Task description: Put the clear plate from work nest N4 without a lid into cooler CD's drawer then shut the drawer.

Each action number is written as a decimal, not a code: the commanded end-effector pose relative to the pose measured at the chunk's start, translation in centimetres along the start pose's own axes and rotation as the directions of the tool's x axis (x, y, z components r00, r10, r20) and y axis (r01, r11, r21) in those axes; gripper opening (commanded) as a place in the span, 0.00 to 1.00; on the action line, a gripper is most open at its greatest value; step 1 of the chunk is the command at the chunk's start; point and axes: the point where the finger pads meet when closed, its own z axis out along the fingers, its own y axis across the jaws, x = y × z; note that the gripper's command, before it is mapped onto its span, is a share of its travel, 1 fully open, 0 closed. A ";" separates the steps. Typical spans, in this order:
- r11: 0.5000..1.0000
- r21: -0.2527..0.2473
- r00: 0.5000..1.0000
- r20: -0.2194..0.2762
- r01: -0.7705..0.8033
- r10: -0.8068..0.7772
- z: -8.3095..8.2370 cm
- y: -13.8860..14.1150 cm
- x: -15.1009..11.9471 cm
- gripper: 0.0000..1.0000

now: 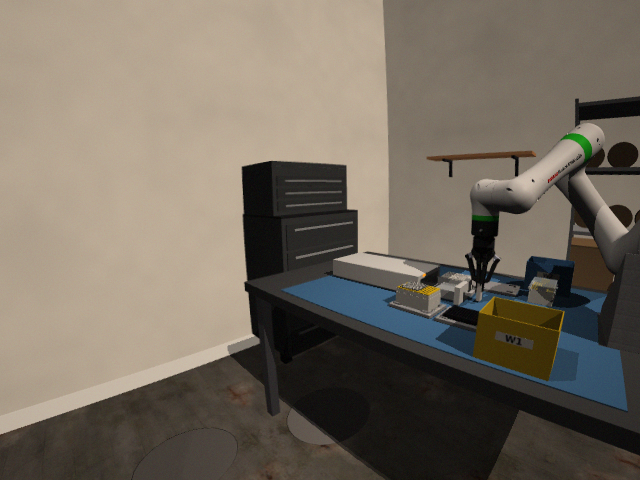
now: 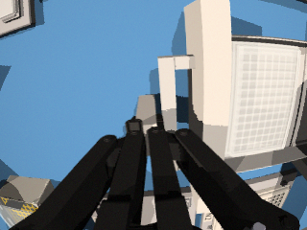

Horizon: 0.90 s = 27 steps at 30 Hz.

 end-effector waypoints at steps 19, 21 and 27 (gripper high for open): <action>1.000 0.000 1.000 0.000 0.000 0.000 0.0 2.2 0.0 0.00; 1.000 0.000 1.000 0.000 0.000 0.000 0.0 2.5 0.0 0.00; 1.000 0.000 1.000 0.000 0.000 0.000 0.0 3.3 0.0 0.00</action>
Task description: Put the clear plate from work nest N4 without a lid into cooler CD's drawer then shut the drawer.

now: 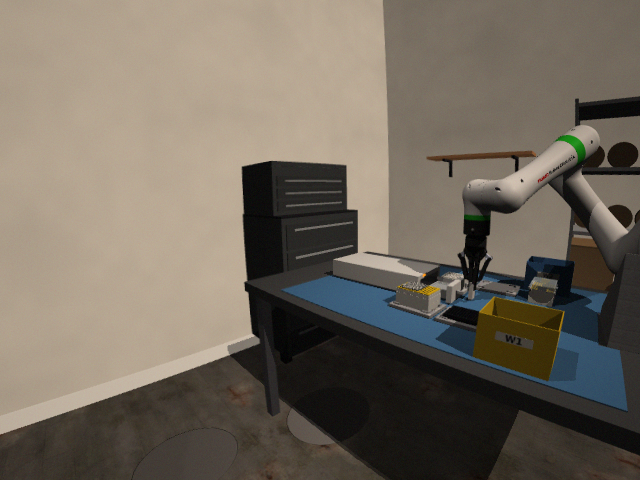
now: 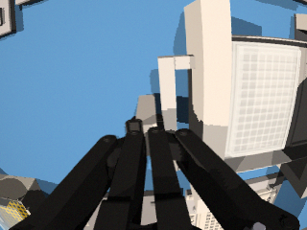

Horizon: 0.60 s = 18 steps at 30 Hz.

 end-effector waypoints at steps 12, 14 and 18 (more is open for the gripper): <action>1.000 0.000 1.000 0.000 0.000 0.000 0.0 1.8 0.0 0.00; 1.000 0.000 1.000 0.000 0.000 0.000 0.0 2.0 0.0 0.00; 1.000 0.000 1.000 0.000 0.000 0.000 0.0 2.4 0.0 0.00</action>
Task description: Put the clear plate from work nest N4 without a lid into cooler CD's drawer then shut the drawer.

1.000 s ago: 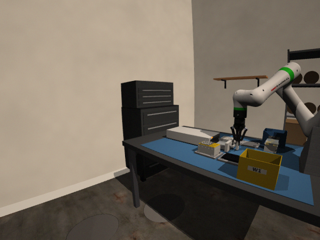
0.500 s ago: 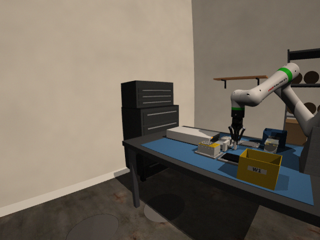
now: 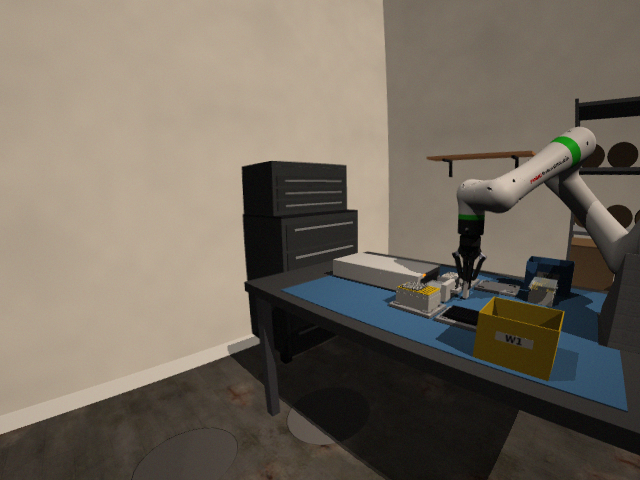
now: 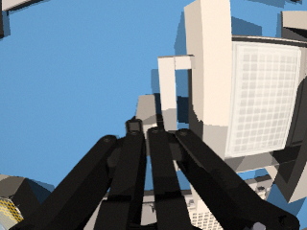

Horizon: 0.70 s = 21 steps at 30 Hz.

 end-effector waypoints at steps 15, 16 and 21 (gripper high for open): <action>1.000 0.000 1.000 0.000 0.000 0.000 0.0 1.9 0.0 0.00; 1.000 0.000 1.000 0.000 0.000 0.000 0.0 2.0 0.0 0.00; 1.000 0.000 1.000 0.000 0.000 0.000 0.0 2.6 0.0 0.00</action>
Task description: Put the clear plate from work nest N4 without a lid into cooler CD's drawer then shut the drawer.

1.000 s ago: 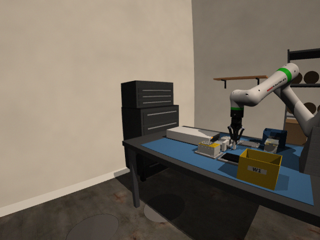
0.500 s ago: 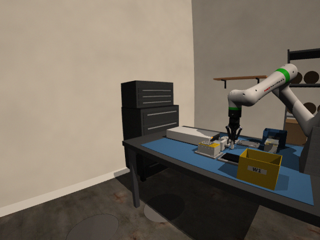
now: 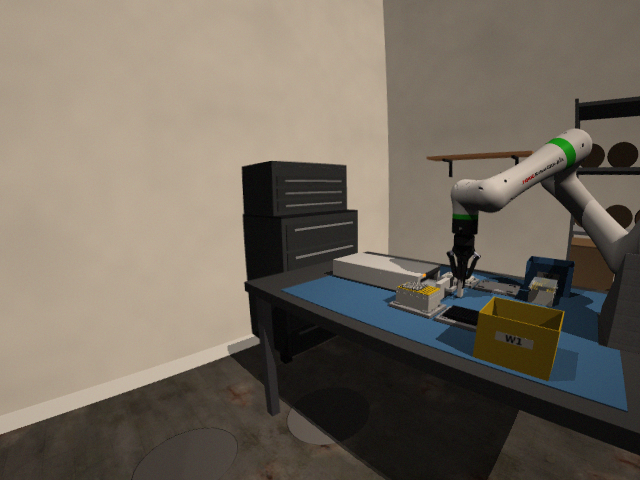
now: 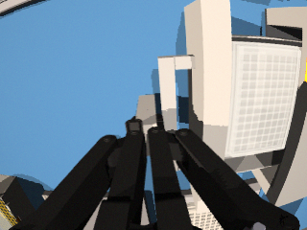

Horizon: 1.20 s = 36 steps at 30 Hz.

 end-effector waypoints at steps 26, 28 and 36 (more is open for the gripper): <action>1.000 0.000 1.000 0.000 0.000 0.000 0.0 3.1 0.0 0.00; 1.000 0.000 1.000 0.000 0.000 0.000 0.0 3.4 0.0 0.00; 1.000 0.000 1.000 0.000 0.000 0.000 0.0 4.2 0.0 0.00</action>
